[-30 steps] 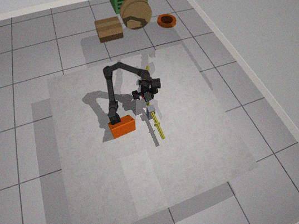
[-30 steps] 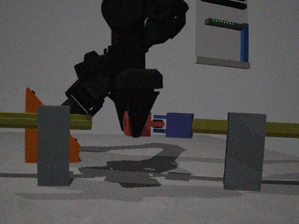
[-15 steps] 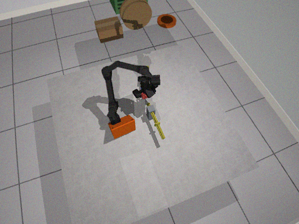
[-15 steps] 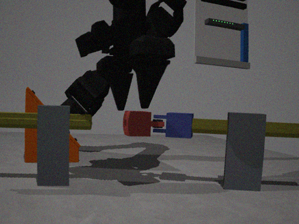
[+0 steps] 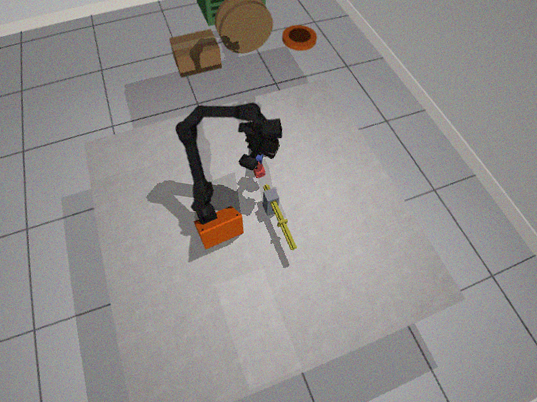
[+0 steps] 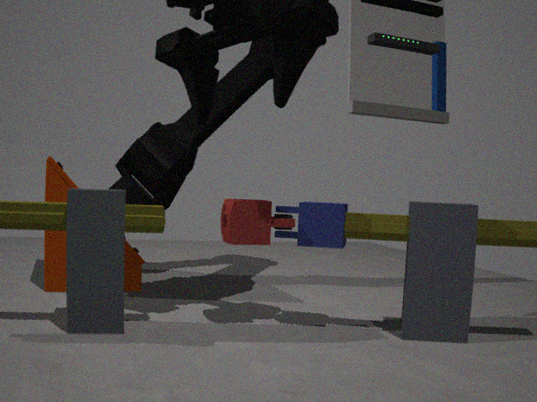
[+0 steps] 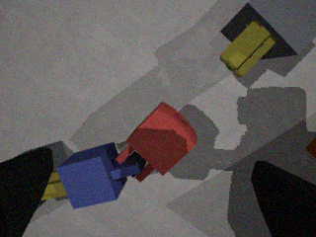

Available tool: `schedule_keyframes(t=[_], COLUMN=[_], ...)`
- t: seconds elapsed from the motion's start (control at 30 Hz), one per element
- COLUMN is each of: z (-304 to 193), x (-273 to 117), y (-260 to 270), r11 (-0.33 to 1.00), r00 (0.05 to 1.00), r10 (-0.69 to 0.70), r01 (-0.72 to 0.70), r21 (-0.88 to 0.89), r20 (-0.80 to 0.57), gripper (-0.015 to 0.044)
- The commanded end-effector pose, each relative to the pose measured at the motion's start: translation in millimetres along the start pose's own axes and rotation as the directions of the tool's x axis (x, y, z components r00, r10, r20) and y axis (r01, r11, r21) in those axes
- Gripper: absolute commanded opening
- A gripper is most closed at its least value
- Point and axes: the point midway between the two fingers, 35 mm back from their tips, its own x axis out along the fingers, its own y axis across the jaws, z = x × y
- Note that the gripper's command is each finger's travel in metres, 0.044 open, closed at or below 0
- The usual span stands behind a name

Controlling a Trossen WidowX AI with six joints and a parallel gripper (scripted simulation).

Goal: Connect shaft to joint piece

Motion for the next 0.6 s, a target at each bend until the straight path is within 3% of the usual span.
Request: schedule_keyframes(t=[0.0,0.37,0.57], z=[-1.6,0.7,18.0], x=[-22.1,-24.4,-12.6], y=[-0.8,-0.2,-10.9], r11=[0.991,0.992,0.999], r00=[0.999,0.999,1.000], r10=[0.007,0.010,-0.015], r01=[-0.001,-0.004,0.015], r21=[-0.133,-0.123,0.048], r20=[0.047,0.048,-0.002], gripper=[0.0440,0.0440,0.0440])
